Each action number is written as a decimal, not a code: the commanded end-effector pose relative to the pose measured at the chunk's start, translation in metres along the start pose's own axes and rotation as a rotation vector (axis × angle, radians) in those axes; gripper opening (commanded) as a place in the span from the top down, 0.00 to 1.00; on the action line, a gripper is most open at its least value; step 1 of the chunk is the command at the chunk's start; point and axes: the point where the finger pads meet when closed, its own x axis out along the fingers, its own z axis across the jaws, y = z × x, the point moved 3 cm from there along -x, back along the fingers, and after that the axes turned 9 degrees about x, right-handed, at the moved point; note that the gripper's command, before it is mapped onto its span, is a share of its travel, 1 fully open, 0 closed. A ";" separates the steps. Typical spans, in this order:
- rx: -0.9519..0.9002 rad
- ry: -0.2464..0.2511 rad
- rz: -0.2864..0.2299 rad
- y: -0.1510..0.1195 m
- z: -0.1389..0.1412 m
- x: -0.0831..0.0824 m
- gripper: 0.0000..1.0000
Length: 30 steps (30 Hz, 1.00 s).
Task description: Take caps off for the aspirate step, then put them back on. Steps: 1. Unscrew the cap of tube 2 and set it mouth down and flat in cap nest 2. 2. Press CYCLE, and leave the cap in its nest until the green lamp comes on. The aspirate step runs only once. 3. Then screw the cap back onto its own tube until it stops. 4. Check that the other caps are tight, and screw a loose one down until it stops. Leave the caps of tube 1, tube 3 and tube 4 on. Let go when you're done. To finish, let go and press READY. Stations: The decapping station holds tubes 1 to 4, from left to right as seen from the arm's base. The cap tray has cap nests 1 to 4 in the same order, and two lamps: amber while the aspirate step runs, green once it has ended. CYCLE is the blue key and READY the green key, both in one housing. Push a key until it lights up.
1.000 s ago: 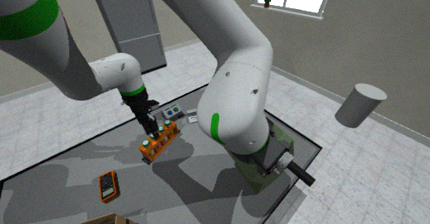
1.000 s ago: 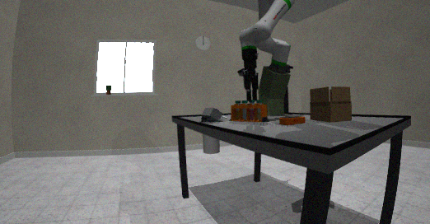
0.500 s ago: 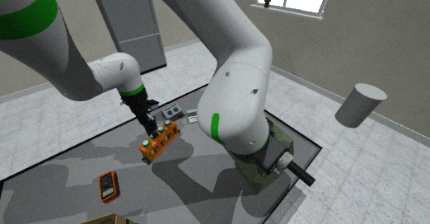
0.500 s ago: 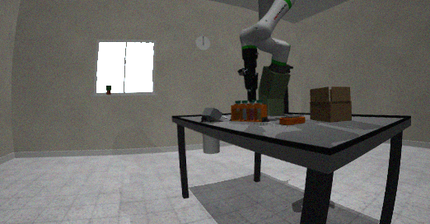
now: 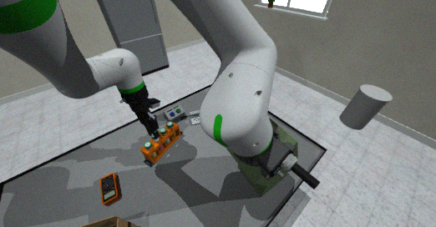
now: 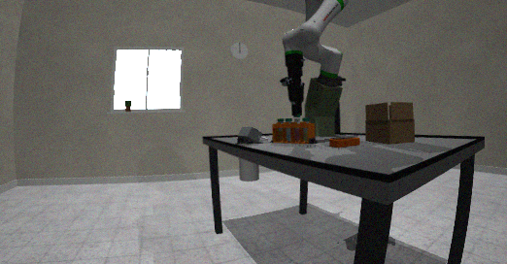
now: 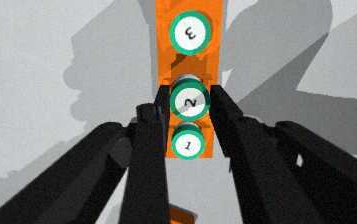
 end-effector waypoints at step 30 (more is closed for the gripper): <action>-0.847 0.001 0.001 0.112 0.009 -0.020 0.70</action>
